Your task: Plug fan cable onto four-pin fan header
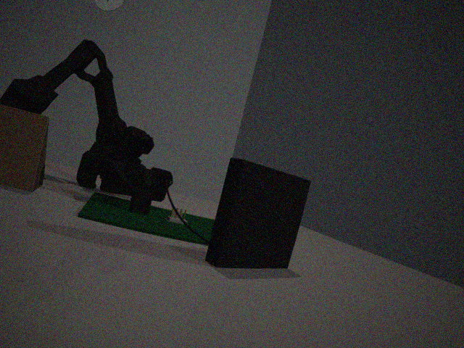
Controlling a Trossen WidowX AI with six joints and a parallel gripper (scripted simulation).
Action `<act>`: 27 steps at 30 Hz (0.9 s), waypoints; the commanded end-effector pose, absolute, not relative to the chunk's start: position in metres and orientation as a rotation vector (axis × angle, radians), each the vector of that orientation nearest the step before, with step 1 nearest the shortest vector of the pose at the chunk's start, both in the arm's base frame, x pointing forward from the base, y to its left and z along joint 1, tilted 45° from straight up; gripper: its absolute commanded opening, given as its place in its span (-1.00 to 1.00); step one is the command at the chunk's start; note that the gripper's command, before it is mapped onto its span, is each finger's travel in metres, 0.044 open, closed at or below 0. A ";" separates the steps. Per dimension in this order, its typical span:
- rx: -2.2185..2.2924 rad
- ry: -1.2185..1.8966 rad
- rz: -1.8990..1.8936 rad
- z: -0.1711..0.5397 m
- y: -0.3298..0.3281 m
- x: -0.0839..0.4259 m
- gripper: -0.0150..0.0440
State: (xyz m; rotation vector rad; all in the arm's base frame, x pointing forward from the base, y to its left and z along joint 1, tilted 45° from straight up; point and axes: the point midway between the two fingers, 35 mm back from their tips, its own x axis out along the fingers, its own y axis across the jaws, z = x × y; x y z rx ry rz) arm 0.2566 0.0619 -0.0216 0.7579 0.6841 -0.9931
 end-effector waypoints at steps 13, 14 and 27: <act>0.758 0.684 -0.993 -0.022 0.062 0.257 -0.14; 0.758 0.684 -0.993 -0.022 0.062 0.257 -0.05; 0.758 0.684 -0.993 -0.022 0.062 0.257 0.20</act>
